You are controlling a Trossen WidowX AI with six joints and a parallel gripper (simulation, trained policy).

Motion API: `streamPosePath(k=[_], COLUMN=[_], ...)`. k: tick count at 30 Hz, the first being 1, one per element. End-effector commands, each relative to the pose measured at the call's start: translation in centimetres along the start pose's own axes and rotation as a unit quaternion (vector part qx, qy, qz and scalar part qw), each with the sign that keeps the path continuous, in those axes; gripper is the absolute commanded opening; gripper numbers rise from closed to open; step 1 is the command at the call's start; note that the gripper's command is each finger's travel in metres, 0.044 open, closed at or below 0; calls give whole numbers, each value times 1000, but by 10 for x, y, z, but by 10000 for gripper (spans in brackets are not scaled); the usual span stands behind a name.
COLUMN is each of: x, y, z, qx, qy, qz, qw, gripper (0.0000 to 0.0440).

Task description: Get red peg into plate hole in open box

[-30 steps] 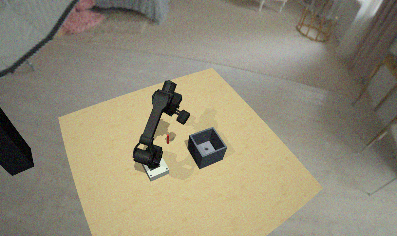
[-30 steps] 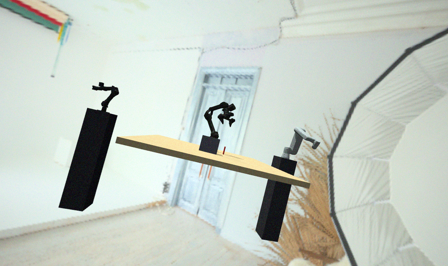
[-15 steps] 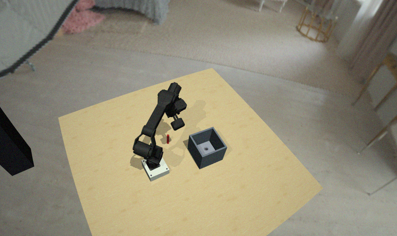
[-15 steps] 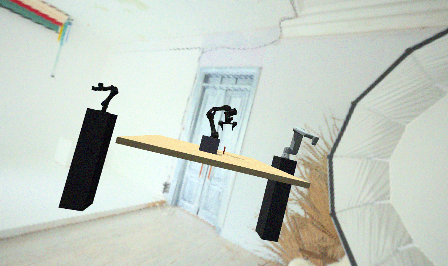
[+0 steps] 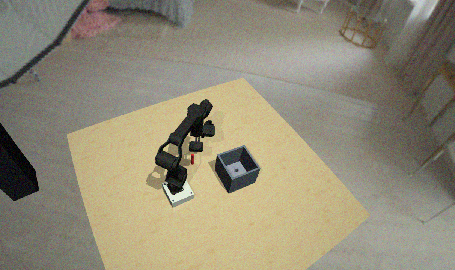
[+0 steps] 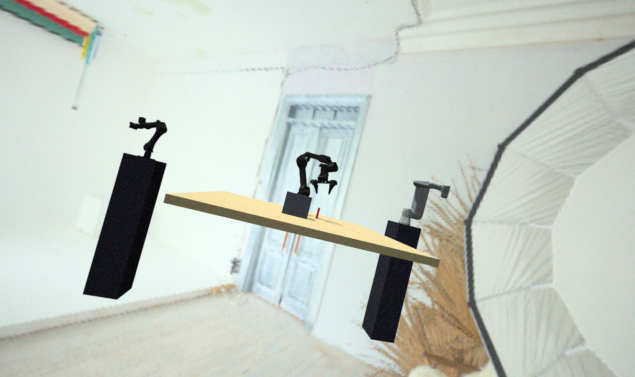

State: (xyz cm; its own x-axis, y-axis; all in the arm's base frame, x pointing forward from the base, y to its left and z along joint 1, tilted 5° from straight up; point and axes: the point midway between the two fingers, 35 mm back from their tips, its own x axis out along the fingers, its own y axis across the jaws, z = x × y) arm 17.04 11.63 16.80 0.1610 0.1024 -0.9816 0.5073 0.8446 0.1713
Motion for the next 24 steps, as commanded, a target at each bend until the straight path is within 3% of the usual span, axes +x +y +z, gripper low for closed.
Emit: streamPosePath(k=[1, 12, 24], x=[16, 63, 100], y=[0, -6, -26], z=[-2, -4, -13], qx=[52, 182, 262], qy=[21, 56, 72], qz=[-16, -66, -113], qw=[998, 979, 956], gripper=[440, 440, 430])
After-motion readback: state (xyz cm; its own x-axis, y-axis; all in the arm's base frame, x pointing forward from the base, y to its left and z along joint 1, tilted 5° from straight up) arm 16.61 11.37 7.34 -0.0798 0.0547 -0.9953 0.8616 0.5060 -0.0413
